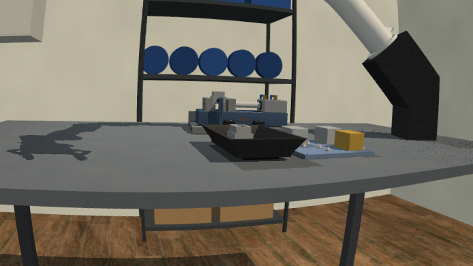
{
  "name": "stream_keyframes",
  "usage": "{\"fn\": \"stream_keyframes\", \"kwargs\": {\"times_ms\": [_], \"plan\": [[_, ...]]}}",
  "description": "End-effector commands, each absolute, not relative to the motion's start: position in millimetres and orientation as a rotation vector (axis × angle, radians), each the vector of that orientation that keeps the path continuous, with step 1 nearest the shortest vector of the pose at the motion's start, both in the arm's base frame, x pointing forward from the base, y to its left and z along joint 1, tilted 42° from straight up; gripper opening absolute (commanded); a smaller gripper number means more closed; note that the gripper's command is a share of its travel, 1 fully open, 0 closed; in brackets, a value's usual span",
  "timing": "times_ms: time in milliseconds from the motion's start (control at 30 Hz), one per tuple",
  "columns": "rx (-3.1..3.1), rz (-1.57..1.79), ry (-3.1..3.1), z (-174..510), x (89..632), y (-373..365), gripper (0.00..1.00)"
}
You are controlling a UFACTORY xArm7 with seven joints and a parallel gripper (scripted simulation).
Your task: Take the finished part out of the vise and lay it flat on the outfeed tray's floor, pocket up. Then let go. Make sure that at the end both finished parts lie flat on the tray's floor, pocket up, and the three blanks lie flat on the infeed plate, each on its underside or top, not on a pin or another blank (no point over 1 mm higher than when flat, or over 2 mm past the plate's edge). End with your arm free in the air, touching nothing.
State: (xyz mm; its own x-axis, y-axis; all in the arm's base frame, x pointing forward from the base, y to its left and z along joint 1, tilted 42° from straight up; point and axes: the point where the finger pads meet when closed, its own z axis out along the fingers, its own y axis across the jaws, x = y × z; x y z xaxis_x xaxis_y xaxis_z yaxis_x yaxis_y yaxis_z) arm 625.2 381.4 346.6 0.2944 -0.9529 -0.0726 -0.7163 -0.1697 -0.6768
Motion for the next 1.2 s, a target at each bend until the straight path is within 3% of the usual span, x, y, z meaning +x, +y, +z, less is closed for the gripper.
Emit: {"fn": "stream_keyframes", "kwargs": {"times_ms": [0,600,1167], "plan": [[-1.952,-0.497,1.479,349.3,624.3,383.5,1.00],[-1.951,-0.503,1.482,350.2,625.1,379.9,1.00],[-1.891,-0.714,1.630,380.5,639.1,209.0,1.00]]}}
